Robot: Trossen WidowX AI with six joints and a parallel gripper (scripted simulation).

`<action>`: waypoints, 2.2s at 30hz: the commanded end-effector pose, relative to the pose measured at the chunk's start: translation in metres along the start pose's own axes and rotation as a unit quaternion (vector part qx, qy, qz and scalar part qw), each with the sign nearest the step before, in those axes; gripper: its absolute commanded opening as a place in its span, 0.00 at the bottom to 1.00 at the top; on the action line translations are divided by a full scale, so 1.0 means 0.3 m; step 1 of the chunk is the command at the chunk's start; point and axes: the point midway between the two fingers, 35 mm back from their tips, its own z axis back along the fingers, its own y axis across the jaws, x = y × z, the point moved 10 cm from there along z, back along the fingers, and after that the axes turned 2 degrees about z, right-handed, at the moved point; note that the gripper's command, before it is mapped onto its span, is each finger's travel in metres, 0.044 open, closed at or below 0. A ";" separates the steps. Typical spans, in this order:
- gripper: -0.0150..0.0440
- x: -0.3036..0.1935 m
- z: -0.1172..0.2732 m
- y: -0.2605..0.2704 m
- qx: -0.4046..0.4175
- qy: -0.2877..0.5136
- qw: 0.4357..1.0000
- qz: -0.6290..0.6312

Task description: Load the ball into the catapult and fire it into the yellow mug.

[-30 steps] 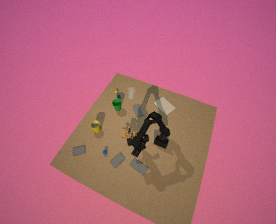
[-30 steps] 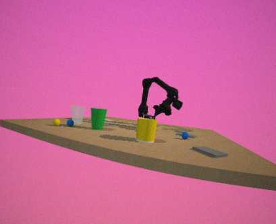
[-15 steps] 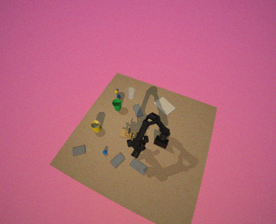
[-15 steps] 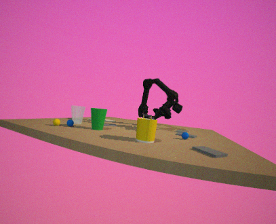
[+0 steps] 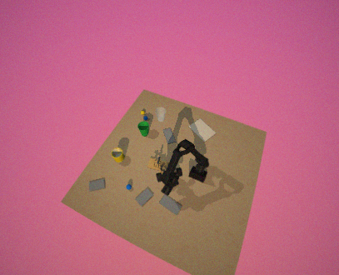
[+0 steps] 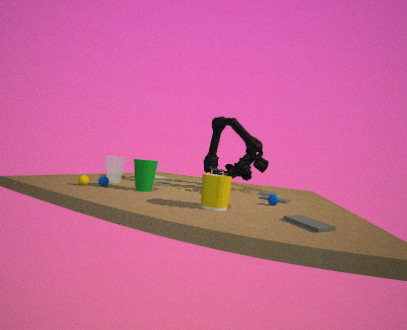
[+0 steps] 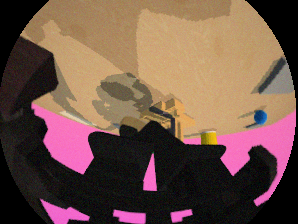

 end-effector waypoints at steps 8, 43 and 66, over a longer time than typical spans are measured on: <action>0.25 0.046 -0.049 0.010 0.003 0.006 1.000 0.012; 0.65 -0.091 0.246 -0.104 -0.049 -0.058 0.995 -0.070; 1.00 -0.277 0.193 -0.266 -0.035 -0.210 0.907 -0.362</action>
